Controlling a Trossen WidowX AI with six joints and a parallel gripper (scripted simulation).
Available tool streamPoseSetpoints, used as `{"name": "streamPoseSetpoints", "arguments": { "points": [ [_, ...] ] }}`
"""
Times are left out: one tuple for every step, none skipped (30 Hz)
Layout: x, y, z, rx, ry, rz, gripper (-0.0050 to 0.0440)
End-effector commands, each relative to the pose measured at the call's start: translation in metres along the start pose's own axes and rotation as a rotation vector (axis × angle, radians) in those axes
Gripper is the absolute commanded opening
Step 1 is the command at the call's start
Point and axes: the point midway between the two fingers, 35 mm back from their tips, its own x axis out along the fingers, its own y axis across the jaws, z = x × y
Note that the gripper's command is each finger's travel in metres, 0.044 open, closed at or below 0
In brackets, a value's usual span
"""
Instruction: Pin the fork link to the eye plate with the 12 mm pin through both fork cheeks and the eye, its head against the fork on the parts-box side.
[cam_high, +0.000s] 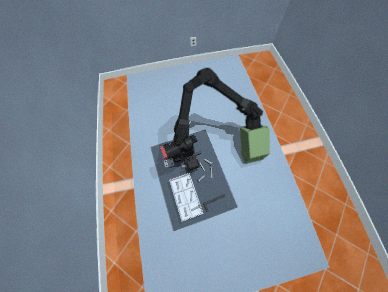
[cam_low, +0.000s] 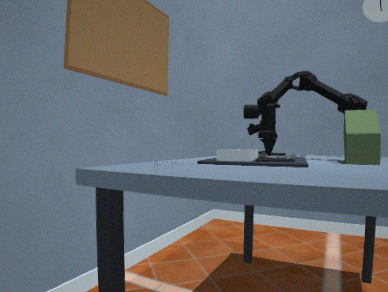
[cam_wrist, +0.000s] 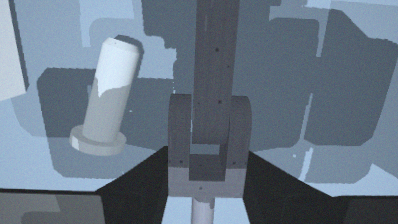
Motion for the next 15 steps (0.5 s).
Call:
{"name": "streamPoseSetpoints", "arguments": {
  "points": [
    [-0.0044, -0.0020, 0.0038, 0.005, -0.018, -0.004, -0.0050],
    [-0.0040, -0.0020, 0.0036, 0.004, -0.018, -0.004, -0.0050],
    [-0.0038, -0.0019, 0.0034, 0.004, -0.017, -0.004, -0.0050],
    [-0.0036, -0.0018, 0.0034, 0.004, -0.017, -0.004, -0.0050],
    [-0.0035, -0.0018, 0.0035, 0.004, -0.018, -0.004, -0.0050],
    [-0.0035, -0.0019, 0.0036, 0.005, -0.018, -0.004, -0.0050],
    [-0.0036, -0.0020, 0.0038, 0.005, -0.019, -0.004, -0.0050],
    [-0.0036, -0.0021, 0.0040, 0.006, -0.019, -0.004, -0.0050],
    [-0.0036, -0.0022, 0.0041, 0.006, -0.020, -0.004, -0.0050],
    [-0.0035, -0.0021, 0.0041, 0.006, -0.020, -0.004, -0.0050],
    [-0.0033, -0.0021, 0.0040, 0.006, -0.019, -0.004, -0.0050],
    [-0.0031, -0.0019, 0.0038, 0.006, -0.019, -0.004, -0.0050],
    [-0.0031, -0.0019, 0.0038, 0.006, -0.019, -0.004, -0.0050],
    [-0.0031, -0.0019, 0.0038, 0.006, -0.019, -0.004, -0.0050],
    [-0.0031, -0.0019, 0.0037, 0.005, -0.019, -0.004, -0.0050]
  ]
}}
